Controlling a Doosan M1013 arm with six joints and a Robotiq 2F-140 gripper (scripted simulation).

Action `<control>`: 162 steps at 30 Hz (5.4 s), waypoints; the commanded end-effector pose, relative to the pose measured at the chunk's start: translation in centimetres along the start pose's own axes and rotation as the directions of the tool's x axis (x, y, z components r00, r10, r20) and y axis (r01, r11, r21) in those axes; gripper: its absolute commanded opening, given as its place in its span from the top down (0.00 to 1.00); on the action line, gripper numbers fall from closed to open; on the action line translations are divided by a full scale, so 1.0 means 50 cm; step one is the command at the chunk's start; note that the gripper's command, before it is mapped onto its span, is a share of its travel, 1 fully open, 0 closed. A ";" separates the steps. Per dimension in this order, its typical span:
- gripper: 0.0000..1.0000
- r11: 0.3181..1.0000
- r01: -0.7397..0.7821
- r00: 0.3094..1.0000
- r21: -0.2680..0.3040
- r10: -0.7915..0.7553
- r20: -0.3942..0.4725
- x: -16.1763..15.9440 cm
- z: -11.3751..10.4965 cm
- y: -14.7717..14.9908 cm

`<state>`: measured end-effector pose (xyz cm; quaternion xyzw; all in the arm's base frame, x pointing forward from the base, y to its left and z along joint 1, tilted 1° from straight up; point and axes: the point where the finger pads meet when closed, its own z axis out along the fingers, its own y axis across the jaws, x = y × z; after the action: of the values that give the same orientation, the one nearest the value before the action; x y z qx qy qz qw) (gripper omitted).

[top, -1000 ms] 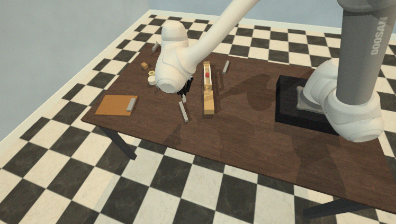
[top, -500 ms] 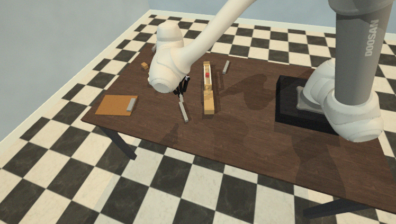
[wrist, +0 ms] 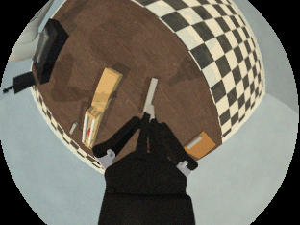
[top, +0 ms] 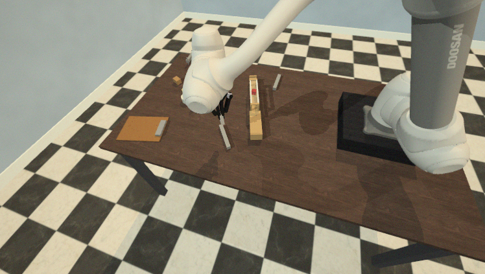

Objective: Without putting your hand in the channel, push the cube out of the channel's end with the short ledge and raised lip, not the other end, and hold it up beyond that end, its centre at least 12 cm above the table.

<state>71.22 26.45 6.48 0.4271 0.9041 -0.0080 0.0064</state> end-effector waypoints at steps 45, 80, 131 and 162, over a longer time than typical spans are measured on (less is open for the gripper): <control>1.00 0.163 0.986 0.163 0.037 -0.987 0.006 0.000 -0.001 0.002; 0.77 -0.994 0.106 -0.994 0.008 -0.106 -0.022 0.001 -0.001 0.002; 0.77 -1.000 0.000 -1.000 0.000 0.000 0.000 0.000 0.177 0.002; 0.77 -1.000 0.000 -1.000 0.000 0.000 0.000 0.000 0.227 0.002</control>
<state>71.36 26.28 -4.88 -0.9041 0.4273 -0.0064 -0.0080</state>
